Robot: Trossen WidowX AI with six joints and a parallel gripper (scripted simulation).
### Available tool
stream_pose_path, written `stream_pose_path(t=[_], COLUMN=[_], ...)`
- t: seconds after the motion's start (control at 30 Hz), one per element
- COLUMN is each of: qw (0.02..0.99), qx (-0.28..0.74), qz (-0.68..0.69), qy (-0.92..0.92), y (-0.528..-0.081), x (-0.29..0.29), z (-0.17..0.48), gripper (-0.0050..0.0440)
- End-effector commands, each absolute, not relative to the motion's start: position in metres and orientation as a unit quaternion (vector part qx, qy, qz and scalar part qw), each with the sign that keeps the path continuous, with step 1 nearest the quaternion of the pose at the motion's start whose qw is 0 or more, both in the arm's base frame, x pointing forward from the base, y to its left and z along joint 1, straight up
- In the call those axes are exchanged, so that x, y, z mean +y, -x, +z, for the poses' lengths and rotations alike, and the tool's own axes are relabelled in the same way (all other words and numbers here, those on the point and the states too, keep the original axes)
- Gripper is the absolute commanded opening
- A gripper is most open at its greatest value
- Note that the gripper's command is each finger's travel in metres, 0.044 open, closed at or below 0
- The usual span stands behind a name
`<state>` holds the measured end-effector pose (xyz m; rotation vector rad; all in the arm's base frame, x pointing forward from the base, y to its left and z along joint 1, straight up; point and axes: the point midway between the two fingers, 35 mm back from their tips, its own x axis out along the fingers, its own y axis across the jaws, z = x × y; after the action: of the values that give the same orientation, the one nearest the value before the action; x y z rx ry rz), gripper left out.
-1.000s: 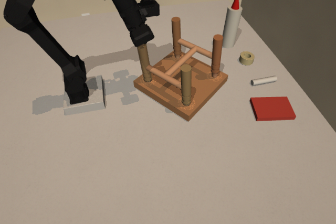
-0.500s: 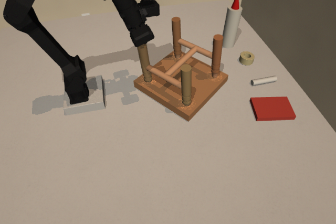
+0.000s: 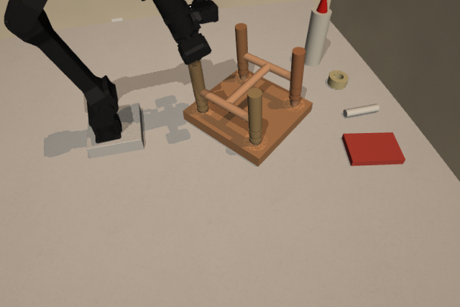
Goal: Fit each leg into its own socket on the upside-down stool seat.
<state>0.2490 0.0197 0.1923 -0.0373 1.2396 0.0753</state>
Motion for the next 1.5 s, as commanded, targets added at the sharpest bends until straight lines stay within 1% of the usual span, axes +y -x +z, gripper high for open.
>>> stream_pose_path(t=[0.0, 1.47], qw=[0.791, 0.791], qx=[0.611, 0.611], qz=[0.031, 0.031], qy=[0.022, 0.022], y=[-0.2475, -0.2474], x=[0.0181, 0.0181], z=[0.1672, 0.1625], gripper=[0.0000, 0.0000])
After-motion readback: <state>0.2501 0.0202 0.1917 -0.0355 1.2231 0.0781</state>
